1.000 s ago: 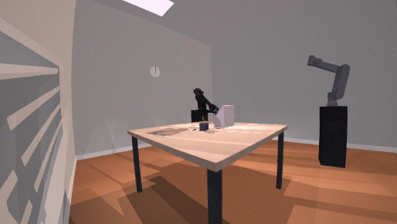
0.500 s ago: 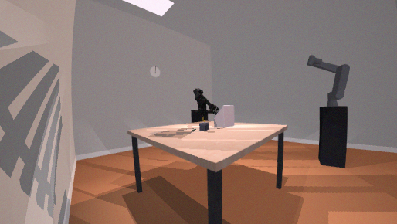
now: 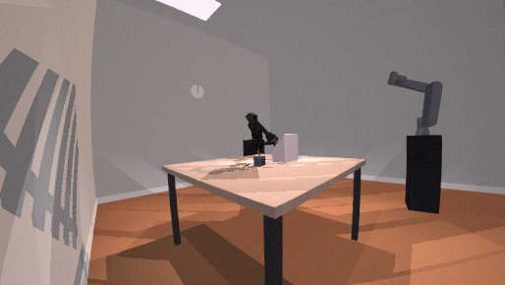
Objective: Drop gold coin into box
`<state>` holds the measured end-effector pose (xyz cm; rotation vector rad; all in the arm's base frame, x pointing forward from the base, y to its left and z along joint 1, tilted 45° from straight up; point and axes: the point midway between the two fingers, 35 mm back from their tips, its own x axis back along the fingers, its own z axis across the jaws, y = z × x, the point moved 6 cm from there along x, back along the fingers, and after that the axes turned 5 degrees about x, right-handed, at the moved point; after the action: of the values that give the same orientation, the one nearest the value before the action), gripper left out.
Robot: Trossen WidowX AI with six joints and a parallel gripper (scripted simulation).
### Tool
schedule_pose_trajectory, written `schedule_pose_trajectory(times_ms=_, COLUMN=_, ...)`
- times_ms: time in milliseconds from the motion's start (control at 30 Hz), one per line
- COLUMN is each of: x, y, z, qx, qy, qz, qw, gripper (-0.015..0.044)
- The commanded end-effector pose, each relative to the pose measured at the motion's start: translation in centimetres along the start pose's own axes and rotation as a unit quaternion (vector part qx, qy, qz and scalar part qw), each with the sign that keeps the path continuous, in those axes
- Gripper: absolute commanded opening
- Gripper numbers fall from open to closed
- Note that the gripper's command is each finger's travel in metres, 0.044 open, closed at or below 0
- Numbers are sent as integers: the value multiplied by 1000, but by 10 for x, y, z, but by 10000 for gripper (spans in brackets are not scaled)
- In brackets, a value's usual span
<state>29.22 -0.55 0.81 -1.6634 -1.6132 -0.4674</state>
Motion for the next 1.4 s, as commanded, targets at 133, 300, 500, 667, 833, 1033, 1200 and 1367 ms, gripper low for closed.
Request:
schedule_pose_trajectory(times_ms=133, x=-4, y=0, z=0, qx=3, qy=-2, qz=0, qw=1000, gripper=0)
schedule_pose_trajectory(times_ms=300, x=-3, y=0, z=0, qx=0, qy=0, qz=0, qw=1000, gripper=53)
schedule_pose_trajectory(times_ms=500, x=-3, y=0, z=0, qx=0, qy=0, qz=0, qw=1000, gripper=161)
schedule_pose_trajectory(times_ms=667, x=-3, y=0, z=0, qx=0, qy=0, qz=0, qw=1000, gripper=161)
schedule_pose_trajectory(times_ms=833, x=6, y=0, z=0, qx=0, qy=0, qz=0, qw=1000, gripper=239)
schedule_pose_trajectory(times_ms=1033, x=17, y=0, z=0, qx=1, qy=0, qz=0, qw=1000, gripper=397)
schedule_pose_trajectory(times_ms=1200, x=56, y=-4, z=1, qx=5, qy=-2, qz=3, qw=1000, gripper=440)
schedule_pose_trajectory(times_ms=1367, x=56, y=-4, z=1, qx=5, qy=-2, qz=3, qw=1000, gripper=440)
